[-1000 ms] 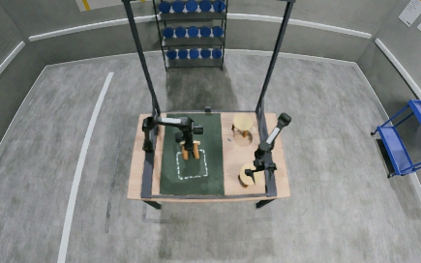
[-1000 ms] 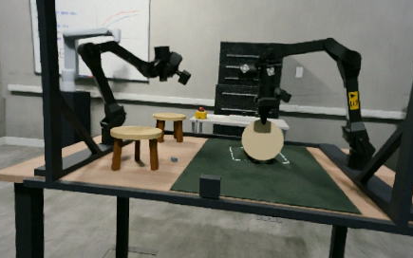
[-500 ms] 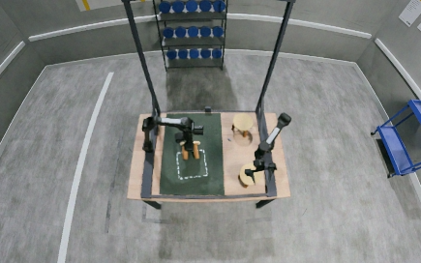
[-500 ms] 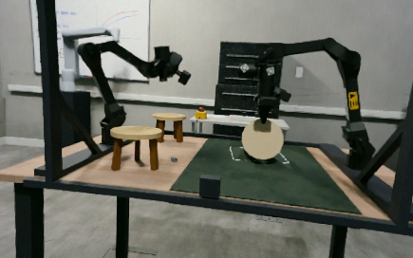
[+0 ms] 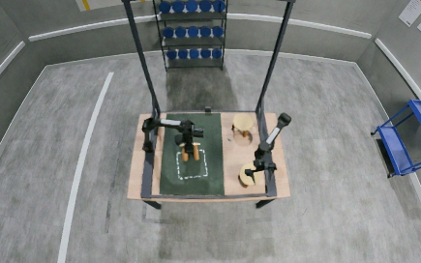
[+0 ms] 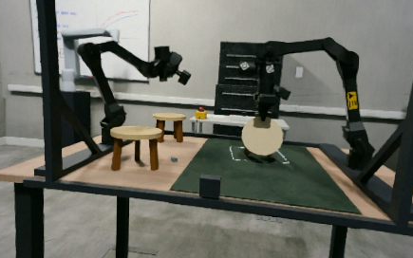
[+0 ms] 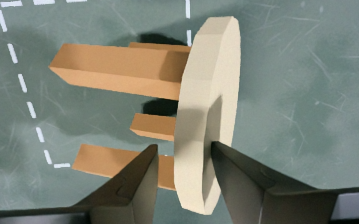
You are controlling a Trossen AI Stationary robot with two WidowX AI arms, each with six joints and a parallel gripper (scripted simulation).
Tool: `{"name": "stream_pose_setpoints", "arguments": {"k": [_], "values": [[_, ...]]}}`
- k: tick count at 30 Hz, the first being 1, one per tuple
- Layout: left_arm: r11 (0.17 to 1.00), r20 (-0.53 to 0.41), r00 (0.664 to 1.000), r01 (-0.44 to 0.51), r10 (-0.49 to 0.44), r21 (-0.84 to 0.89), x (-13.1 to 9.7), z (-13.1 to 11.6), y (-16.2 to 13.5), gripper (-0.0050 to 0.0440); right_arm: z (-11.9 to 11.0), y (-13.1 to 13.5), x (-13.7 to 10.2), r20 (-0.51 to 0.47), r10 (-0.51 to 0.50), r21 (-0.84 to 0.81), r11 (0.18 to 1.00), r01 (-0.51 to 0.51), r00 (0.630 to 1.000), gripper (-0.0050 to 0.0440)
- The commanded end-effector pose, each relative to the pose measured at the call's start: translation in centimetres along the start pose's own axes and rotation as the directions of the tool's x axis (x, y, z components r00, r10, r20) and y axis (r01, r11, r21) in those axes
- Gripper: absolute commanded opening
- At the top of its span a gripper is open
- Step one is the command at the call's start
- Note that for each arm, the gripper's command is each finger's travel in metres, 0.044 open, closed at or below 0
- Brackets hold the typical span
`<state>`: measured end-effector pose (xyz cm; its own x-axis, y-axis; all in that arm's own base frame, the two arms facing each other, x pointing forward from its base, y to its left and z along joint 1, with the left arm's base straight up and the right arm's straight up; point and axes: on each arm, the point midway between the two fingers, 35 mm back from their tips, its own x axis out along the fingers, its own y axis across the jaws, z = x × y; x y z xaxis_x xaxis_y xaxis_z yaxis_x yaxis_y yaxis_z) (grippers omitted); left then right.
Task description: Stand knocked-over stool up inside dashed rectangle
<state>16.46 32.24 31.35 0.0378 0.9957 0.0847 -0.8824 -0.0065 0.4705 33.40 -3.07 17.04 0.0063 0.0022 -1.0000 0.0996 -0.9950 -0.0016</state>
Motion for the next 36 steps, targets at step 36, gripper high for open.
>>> {"name": "stream_pose_setpoints", "arguments": {"k": [36], "values": [[1.000, 0.027, 1.000, -0.010, 0.010, -0.029, -0.1, 1.1, 0.7, 0.0400, -0.4, 2.9, -1.0, -0.029, 0.021, 0.012, 1.000, -0.021, 0.999, 0.0180]]}}
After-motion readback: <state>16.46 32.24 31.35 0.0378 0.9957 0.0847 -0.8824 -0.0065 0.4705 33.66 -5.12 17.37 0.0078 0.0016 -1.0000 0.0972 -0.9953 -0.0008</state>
